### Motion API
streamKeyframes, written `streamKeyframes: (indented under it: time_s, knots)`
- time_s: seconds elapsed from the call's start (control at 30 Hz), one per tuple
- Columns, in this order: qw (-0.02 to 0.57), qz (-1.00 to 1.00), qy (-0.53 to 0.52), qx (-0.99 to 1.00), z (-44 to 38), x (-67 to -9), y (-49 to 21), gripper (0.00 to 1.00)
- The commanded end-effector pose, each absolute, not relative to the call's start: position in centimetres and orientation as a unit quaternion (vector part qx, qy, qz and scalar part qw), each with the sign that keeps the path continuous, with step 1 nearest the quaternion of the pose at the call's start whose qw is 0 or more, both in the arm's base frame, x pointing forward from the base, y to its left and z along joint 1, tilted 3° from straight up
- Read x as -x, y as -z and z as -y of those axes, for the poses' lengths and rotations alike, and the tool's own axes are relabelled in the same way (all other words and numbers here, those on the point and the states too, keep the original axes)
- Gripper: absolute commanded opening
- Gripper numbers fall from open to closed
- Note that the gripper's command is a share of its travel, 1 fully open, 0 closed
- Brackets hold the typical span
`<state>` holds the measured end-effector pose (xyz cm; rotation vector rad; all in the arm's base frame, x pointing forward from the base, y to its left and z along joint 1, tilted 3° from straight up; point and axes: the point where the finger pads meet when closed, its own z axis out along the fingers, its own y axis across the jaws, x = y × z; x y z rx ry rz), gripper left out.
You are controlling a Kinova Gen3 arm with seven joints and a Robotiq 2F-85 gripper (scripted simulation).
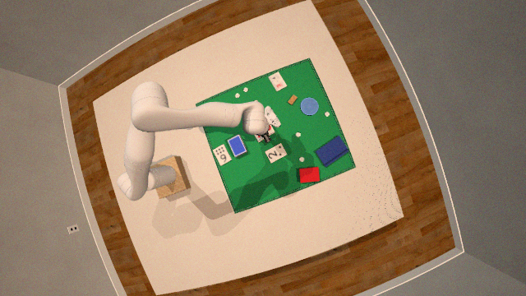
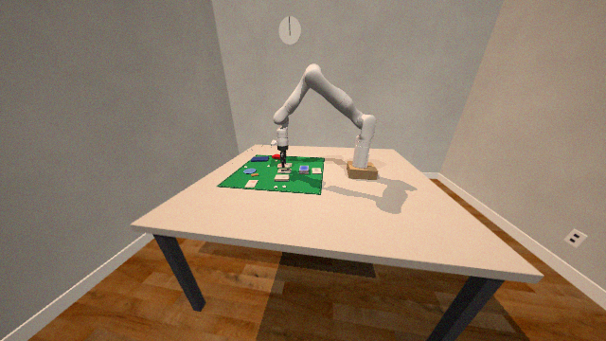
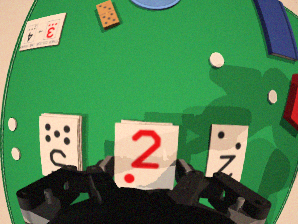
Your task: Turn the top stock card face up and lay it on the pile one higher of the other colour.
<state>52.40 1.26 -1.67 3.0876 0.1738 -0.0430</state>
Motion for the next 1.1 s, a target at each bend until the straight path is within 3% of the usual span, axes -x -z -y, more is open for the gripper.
streamKeyframes:
  time_s: [0.0,1.07]
  knots:
    - [0.025,-0.056,0.014,-0.998,-1.2,-52.4,1.8,0.72]
    - [0.025,-0.056,0.014,-0.998,-1.1,-52.4,4.5,0.72]
